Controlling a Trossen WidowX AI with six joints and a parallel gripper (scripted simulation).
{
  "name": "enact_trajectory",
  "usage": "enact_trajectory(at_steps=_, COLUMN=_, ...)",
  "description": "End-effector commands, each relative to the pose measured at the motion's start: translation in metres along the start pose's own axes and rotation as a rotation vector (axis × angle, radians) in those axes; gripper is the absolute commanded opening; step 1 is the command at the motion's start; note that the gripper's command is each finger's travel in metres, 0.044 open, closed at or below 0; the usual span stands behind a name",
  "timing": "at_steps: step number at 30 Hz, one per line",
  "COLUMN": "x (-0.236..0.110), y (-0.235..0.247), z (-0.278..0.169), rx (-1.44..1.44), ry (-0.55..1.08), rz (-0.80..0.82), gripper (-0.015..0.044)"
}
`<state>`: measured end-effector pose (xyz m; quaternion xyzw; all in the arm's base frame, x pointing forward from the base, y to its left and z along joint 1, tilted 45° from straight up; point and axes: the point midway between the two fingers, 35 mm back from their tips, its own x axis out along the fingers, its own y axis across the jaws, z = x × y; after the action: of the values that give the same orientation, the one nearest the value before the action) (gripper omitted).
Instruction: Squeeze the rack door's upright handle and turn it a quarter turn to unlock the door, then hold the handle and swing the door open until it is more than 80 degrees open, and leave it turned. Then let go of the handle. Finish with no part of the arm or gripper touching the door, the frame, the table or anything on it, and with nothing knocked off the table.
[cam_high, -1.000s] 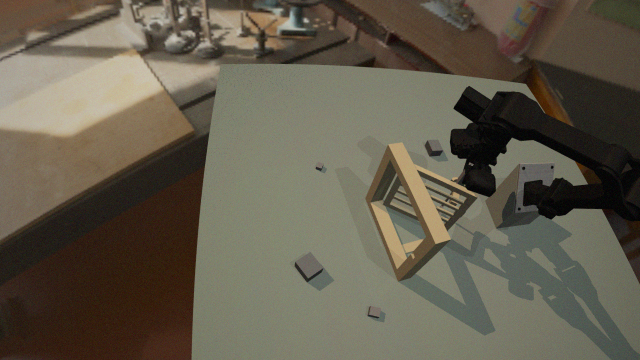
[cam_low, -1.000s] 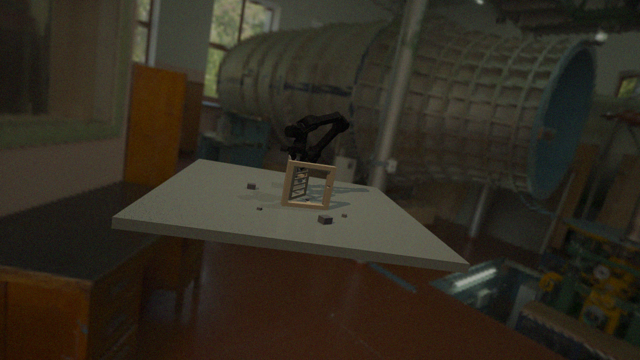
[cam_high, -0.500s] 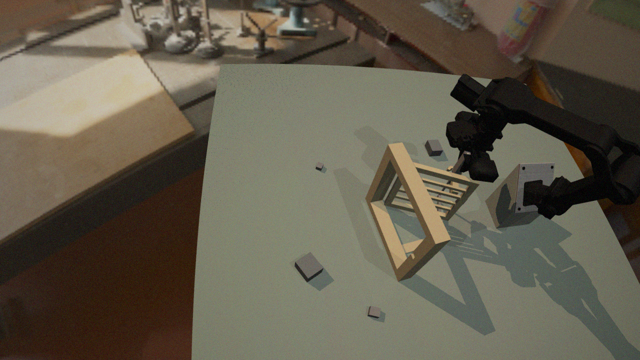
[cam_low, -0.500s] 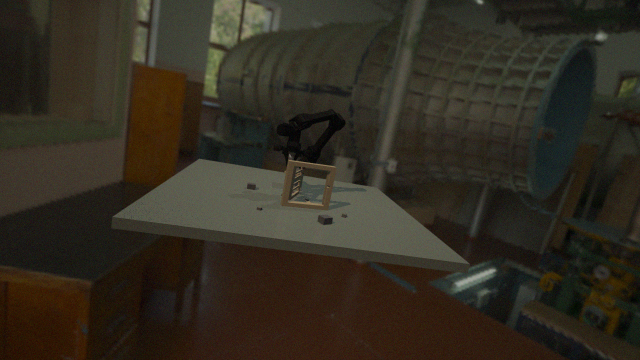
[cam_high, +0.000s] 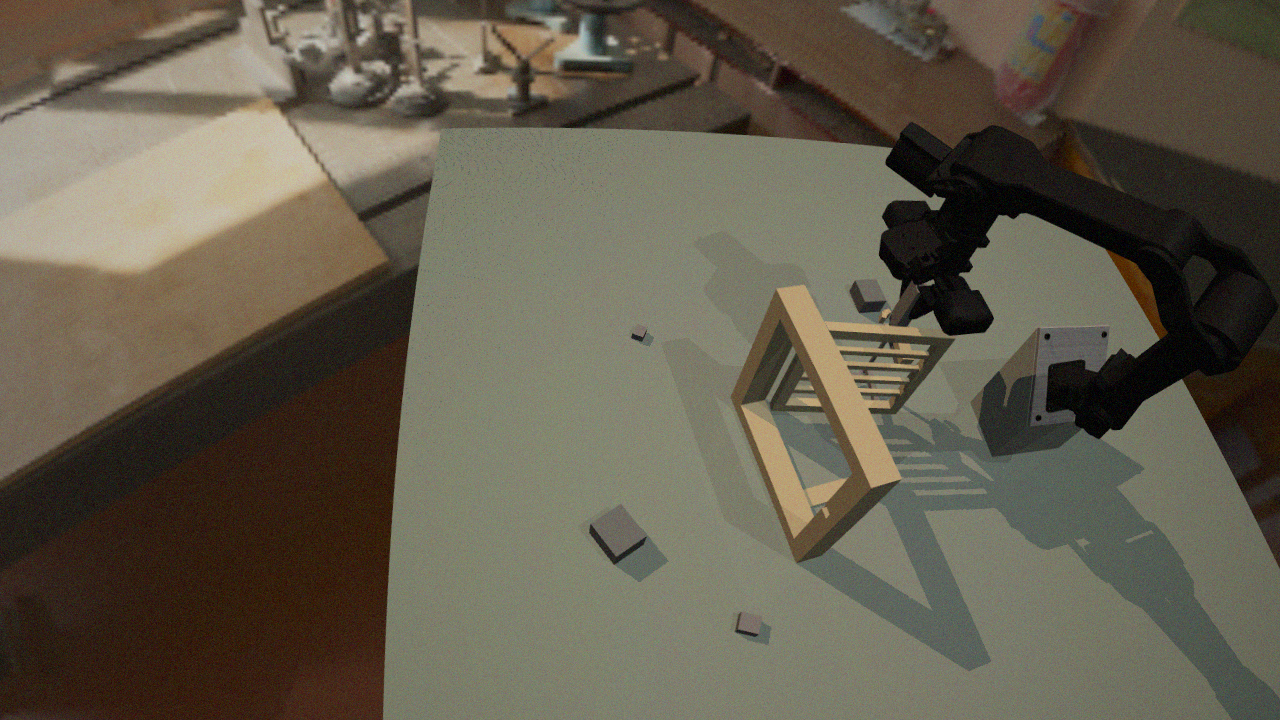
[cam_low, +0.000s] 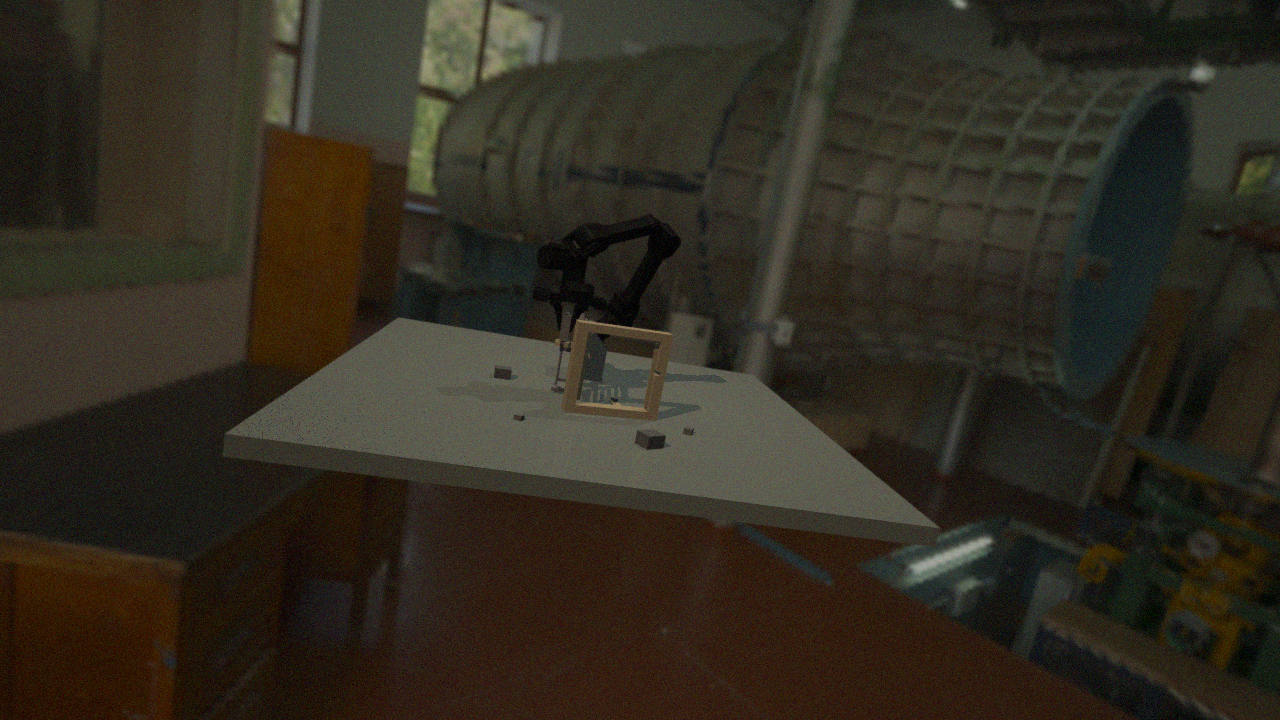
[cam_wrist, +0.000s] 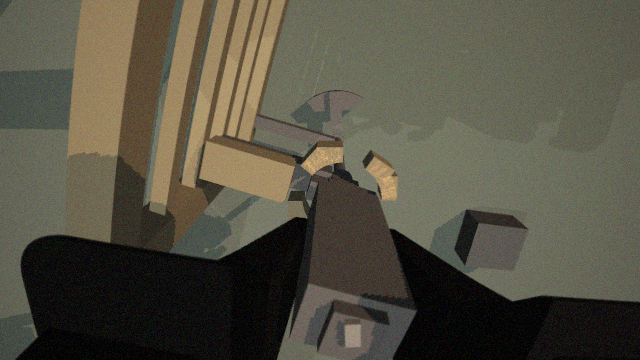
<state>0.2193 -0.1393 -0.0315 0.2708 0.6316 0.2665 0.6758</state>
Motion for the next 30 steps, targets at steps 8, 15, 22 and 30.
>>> enact_trajectory(at_steps=8, x=-0.001, y=-0.030, z=0.009, rx=-0.212, ry=0.003, rz=-0.007, gripper=0.0016)
enact_trajectory(at_steps=15, x=-0.001, y=-0.039, z=0.013, rx=-0.271, ry=0.003, rz=-0.007, gripper=0.0016)
enact_trajectory(at_steps=22, x=-0.001, y=-0.039, z=0.013, rx=-0.271, ry=0.003, rz=-0.007, gripper=0.0016)
enact_trajectory(at_steps=30, x=-0.001, y=-0.039, z=0.013, rx=-0.271, ry=0.003, rz=-0.007, gripper=0.0042)
